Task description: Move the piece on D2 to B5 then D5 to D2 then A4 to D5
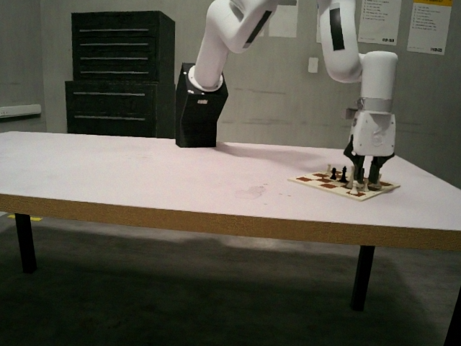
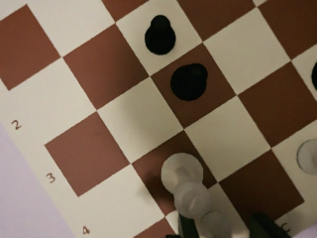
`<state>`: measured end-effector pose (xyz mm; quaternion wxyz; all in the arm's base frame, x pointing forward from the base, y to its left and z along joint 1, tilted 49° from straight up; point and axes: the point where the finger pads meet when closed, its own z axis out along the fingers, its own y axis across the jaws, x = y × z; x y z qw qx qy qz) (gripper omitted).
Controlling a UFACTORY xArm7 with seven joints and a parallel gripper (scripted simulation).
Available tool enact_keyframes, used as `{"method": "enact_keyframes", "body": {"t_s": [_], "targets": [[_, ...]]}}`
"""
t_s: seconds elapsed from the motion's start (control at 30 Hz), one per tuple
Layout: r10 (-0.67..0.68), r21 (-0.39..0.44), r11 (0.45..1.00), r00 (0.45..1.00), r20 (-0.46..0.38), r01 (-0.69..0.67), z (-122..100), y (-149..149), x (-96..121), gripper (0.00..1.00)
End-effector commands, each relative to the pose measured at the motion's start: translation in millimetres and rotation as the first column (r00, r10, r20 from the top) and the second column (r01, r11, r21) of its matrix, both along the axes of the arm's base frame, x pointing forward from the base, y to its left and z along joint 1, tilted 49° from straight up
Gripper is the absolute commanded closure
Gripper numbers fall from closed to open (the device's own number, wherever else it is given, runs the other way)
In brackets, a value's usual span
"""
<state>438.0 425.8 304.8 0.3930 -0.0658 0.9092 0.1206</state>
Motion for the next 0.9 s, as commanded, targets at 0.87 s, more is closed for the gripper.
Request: {"method": "enact_keyframes", "body": {"t_s": [0.87], "targets": [[0.001, 0.0, 1.0, 1.0, 0.001, -0.001, -8.6, 7.0, 11.1, 0.65]]}}
